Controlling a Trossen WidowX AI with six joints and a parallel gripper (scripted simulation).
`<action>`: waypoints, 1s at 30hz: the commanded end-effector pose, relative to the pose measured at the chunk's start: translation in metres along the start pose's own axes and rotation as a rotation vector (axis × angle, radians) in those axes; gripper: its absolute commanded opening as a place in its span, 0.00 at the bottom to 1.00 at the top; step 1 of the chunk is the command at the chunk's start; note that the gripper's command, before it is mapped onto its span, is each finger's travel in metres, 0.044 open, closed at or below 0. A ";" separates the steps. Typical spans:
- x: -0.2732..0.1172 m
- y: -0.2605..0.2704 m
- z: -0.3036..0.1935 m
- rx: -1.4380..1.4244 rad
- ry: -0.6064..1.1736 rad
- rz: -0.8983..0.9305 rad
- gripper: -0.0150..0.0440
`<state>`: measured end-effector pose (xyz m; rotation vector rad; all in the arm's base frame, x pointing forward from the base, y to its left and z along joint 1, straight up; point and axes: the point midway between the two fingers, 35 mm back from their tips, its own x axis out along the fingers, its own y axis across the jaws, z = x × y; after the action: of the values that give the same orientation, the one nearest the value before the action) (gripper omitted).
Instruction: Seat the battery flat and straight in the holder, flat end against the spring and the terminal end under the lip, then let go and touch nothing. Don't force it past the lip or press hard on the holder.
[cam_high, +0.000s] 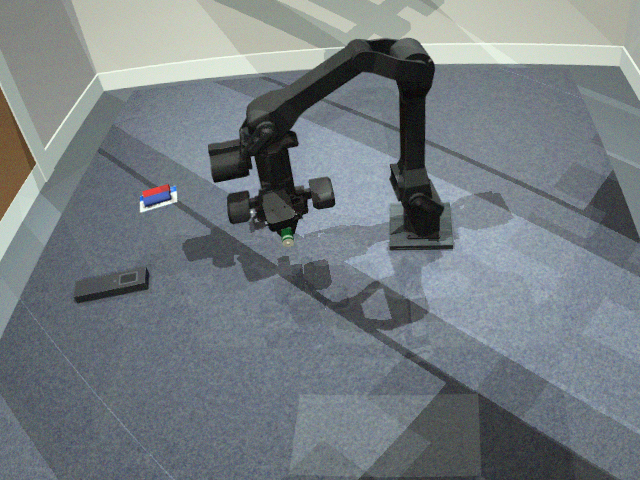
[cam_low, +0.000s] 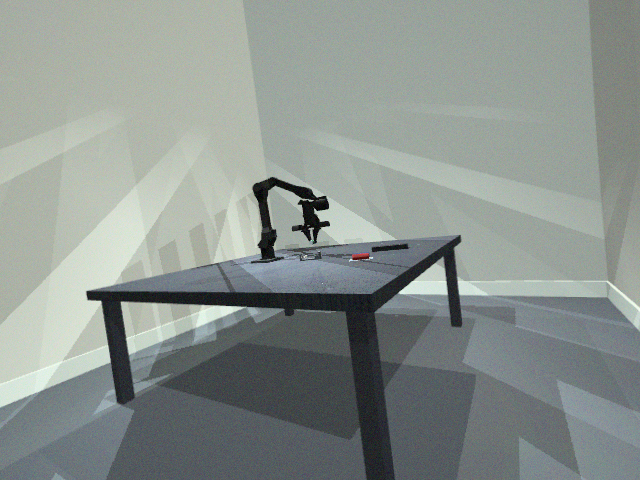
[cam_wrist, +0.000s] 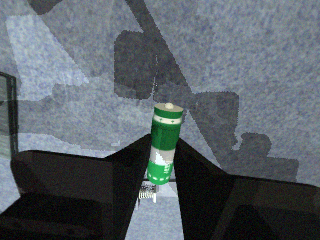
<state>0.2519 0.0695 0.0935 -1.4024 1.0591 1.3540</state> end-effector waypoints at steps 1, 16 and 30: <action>-0.004 -0.011 -0.024 0.310 0.004 -0.001 0.37; -0.013 -0.026 -0.109 1.319 0.025 -0.003 0.37; -0.014 -0.026 -0.123 1.469 0.020 -0.001 0.37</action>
<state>0.3045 -0.0419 0.1079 -0.2907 1.5311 0.2608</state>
